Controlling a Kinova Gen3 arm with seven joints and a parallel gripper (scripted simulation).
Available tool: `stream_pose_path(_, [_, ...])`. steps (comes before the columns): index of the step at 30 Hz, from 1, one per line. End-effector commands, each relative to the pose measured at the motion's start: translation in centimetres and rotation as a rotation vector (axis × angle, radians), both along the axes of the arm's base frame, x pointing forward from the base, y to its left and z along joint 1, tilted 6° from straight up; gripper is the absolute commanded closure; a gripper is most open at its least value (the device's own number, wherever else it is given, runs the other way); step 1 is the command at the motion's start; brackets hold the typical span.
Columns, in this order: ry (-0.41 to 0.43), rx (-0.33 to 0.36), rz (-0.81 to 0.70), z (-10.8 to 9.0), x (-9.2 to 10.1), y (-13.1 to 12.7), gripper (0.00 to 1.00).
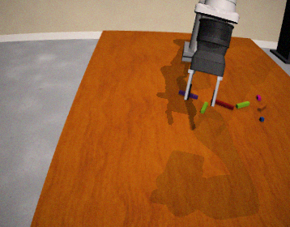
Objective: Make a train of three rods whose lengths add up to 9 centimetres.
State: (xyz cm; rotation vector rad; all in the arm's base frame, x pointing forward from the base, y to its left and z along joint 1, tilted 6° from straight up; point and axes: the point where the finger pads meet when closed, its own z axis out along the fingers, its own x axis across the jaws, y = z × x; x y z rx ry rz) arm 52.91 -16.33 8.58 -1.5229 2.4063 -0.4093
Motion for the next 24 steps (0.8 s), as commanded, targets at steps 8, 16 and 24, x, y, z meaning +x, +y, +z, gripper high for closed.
stream_pose_path(8, [0.016,0.02,-0.019,-0.2,-1.0,0.8,0.0])
stream_pose_path(16, [0.034,0.04,-0.042,-0.6,-2.1,1.4,0.0])
stream_pose_path(24, [0.052,0.058,-0.064,-0.9,-3.2,2.0,0.0])
